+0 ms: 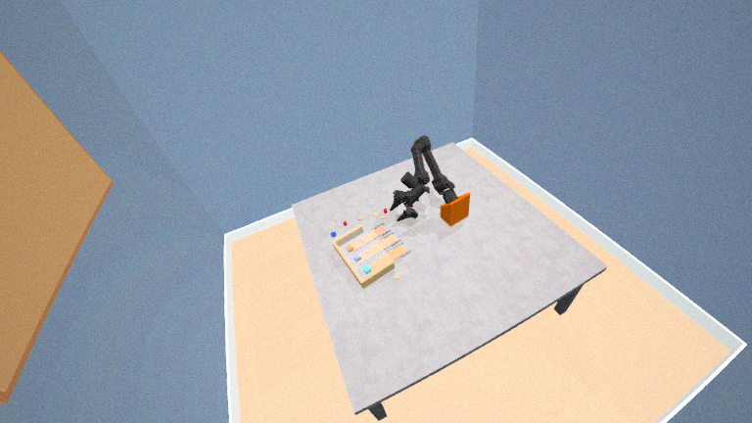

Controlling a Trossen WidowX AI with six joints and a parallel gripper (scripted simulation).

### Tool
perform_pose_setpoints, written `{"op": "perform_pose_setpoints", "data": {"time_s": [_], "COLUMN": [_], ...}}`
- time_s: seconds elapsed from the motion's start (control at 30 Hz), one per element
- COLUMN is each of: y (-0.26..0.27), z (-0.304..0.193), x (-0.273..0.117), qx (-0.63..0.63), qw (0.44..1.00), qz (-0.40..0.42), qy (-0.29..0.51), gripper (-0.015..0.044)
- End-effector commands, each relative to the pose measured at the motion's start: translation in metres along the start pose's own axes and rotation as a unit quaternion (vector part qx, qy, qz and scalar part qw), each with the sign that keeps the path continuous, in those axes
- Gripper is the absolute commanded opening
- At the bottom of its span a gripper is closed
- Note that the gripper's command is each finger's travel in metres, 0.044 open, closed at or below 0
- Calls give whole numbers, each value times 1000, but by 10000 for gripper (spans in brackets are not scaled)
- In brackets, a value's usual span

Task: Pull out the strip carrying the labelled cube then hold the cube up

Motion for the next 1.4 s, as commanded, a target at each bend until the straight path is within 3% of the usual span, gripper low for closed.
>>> {"op": "perform_pose_setpoints", "data": {"time_s": [0.0,0.23,0.4,0.73,1.07,1.37], "y": [-3,-3,5,8,-13,-14], "z": [-6,-6,-4,-14,-50,-53], "x": [1,1,19,85,122,122], "qx": [4,4,-13,-57,-79,-81], "qw": [1000,1000,999,966,888,881], "qz": [-11,-11,20,93,145,148], "qy": [11,11,42,233,430,443], "gripper": [400,400,269,6,0,0]}}
Point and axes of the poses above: the point midway between the two fingers, 35 mm back from their tips, its own x axis out along the fingers, its own y axis across the jaws, z = x × y, the point moved 1 cm from there along -x, back along the fingers, and after that the axes turned 14 degrees about -x, right-handed, at the moved point
